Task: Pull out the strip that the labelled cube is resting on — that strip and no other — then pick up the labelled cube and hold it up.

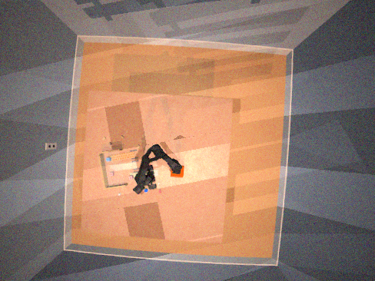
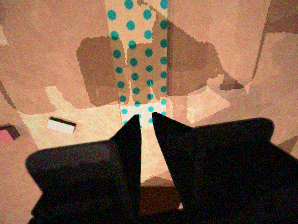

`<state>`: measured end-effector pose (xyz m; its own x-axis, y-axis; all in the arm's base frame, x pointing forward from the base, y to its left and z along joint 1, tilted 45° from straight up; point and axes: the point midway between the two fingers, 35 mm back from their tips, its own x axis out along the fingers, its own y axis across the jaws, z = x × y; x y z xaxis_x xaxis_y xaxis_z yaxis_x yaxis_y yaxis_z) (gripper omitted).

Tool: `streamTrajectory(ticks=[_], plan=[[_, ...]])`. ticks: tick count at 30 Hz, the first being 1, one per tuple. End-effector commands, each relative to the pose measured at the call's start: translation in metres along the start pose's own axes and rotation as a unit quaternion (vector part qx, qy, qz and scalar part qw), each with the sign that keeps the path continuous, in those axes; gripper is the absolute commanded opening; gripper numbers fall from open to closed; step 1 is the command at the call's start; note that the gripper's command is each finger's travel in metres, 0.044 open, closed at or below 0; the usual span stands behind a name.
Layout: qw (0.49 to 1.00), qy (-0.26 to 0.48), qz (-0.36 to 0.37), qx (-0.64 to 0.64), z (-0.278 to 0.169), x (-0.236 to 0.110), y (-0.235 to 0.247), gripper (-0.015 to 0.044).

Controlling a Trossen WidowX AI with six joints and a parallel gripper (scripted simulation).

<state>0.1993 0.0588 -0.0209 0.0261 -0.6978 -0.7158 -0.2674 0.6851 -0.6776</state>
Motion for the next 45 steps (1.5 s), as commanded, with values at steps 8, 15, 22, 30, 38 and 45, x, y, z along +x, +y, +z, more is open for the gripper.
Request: streamTrajectory(ticks=[8, 15, 22, 30, 38, 45], plan=[[1.0, 0.0, 0.0, -0.027, 0.046, -0.006, 0.0, 0.0315], [1.0, 0.0, 0.0, -0.027, 0.077, -0.01, 0.0, 0.044], [1.0, -0.001, 0.0, -0.026, 0.107, -0.014, 0.0, 0.044], [1.0, -0.002, 0.0, -0.026, 0.143, -0.019, -0.001, 0.044], [1.0, -0.002, 0.0, -0.025, 0.176, -0.022, -0.003, 0.044], [1.0, -0.003, -0.001, -0.025, 0.202, -0.022, -0.006, 0.044]])
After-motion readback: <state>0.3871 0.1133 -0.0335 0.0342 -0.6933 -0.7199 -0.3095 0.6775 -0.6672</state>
